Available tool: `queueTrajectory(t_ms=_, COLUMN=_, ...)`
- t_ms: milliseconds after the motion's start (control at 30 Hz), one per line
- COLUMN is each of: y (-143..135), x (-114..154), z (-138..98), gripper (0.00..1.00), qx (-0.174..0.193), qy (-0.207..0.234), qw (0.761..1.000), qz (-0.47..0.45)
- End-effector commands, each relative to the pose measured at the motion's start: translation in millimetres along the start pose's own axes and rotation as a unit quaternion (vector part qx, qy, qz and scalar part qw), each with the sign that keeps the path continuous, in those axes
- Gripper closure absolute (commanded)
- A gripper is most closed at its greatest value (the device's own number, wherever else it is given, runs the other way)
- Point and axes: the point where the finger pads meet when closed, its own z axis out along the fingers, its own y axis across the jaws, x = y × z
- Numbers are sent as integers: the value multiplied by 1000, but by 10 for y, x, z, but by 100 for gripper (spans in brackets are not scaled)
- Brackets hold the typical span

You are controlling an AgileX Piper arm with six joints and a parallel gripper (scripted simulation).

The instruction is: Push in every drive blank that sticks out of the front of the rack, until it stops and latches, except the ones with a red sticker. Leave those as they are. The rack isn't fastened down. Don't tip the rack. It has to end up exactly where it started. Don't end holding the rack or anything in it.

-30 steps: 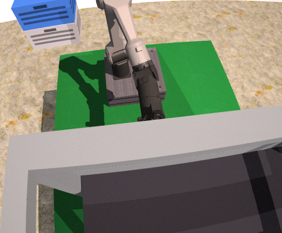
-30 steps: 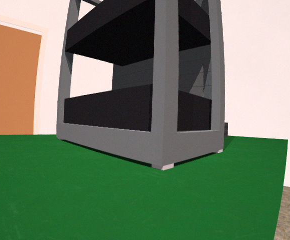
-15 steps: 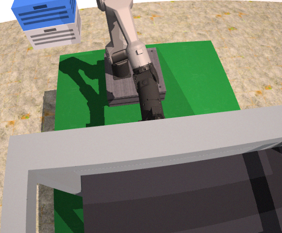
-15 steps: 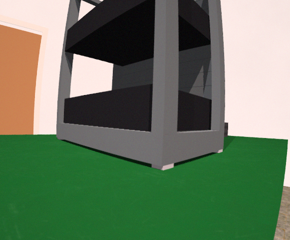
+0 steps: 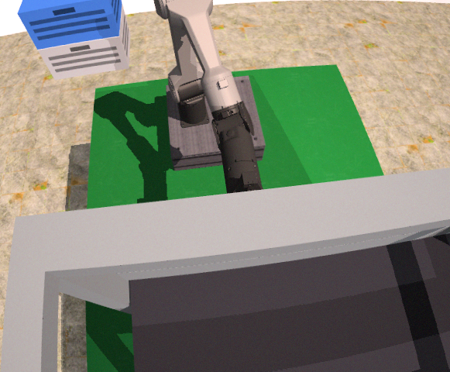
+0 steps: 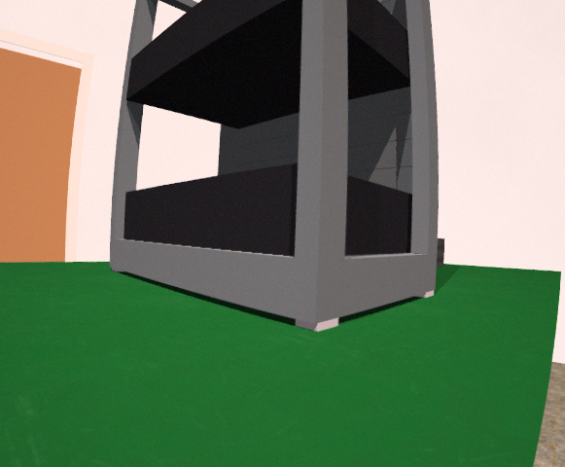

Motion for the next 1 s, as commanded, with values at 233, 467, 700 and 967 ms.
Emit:
queueTrajectory(t_ms=233, y=-41, x=-6, z=49, gripper=100, qx=4, qy=-1, qw=1000, qz=0)
queueTrajectory(t_ms=467, y=-41, x=-6, z=49, gripper=100, qx=4, qy=-1, qw=1000, qz=0)
queueTrajectory(t_ms=700, y=-43, x=-7, z=67, gripper=100, qx=4, qy=-1, qw=1000, qz=0)
queueTrajectory(t_ms=967, y=-44, x=-8, z=79, gripper=100, qx=4, qy=-1, qw=1000, qz=0)
